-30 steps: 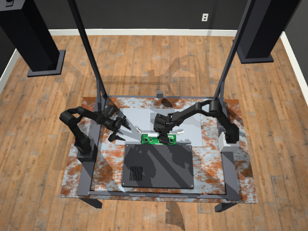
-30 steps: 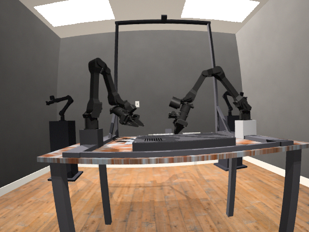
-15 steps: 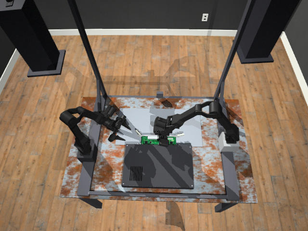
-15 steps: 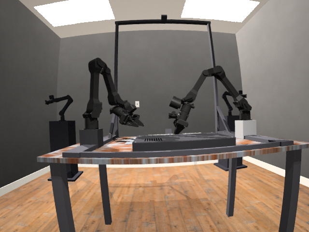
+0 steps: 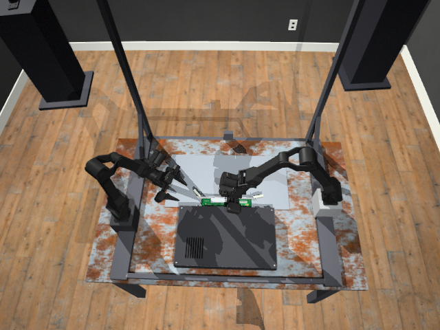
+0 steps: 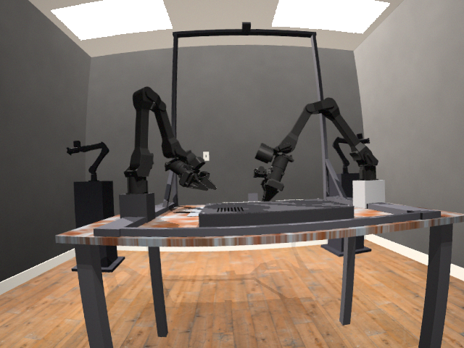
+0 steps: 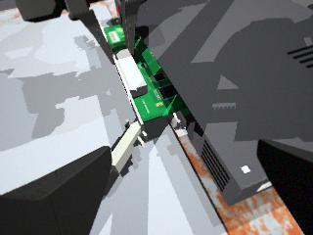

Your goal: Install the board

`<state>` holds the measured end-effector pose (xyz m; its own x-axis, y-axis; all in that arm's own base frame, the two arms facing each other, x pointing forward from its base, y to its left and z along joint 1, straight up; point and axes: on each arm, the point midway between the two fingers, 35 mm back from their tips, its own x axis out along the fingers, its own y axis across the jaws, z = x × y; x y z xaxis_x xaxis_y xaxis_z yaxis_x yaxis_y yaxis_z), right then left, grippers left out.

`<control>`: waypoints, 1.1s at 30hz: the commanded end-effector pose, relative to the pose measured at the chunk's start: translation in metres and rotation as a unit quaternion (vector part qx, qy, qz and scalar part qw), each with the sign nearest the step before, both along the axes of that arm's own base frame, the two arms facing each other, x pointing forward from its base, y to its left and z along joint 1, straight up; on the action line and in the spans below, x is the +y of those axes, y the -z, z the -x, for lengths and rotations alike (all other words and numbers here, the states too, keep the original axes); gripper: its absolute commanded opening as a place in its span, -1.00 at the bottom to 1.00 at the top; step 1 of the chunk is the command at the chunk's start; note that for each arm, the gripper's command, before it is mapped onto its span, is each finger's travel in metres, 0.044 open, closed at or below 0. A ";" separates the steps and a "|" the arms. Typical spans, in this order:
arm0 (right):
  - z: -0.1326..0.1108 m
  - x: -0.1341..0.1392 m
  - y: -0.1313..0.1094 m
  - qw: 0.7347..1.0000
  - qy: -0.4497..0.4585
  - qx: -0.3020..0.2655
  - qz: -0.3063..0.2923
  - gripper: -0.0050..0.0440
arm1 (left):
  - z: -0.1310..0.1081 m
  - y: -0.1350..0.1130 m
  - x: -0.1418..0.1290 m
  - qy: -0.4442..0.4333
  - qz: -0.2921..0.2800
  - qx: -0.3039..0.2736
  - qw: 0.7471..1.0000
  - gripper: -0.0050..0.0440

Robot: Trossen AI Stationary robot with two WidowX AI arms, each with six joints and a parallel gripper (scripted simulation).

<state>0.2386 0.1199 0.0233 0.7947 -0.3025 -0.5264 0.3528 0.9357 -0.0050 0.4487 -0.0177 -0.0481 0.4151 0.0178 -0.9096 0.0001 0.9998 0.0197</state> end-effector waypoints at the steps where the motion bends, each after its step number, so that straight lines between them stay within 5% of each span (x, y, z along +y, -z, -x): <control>1: -0.002 0.003 -0.004 1.000 -0.001 -0.007 -0.009 0.84 | -0.012 -0.024 0.007 -0.005 -0.005 -0.033 0.999 -0.46; 20: -0.002 0.003 -0.004 1.000 -0.001 -0.007 -0.009 0.84 | -0.009 -0.016 0.001 -0.005 -0.004 -0.025 1.000 -0.46; 23: -0.002 0.003 -0.004 1.000 -0.001 -0.007 -0.009 0.84 | -0.009 -0.016 0.001 -0.005 -0.004 -0.025 1.000 -0.17; 33: -0.002 0.003 -0.004 1.000 -0.001 -0.007 -0.009 0.84 | -0.002 -0.030 0.000 -0.006 -0.004 -0.027 1.000 -0.17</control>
<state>0.2386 0.1199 0.0233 0.7947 -0.3025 -0.5264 0.3528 0.9357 -0.0050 0.4458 -0.0166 -0.0410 0.4230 0.0294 -0.9056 -0.0085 0.9996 0.0285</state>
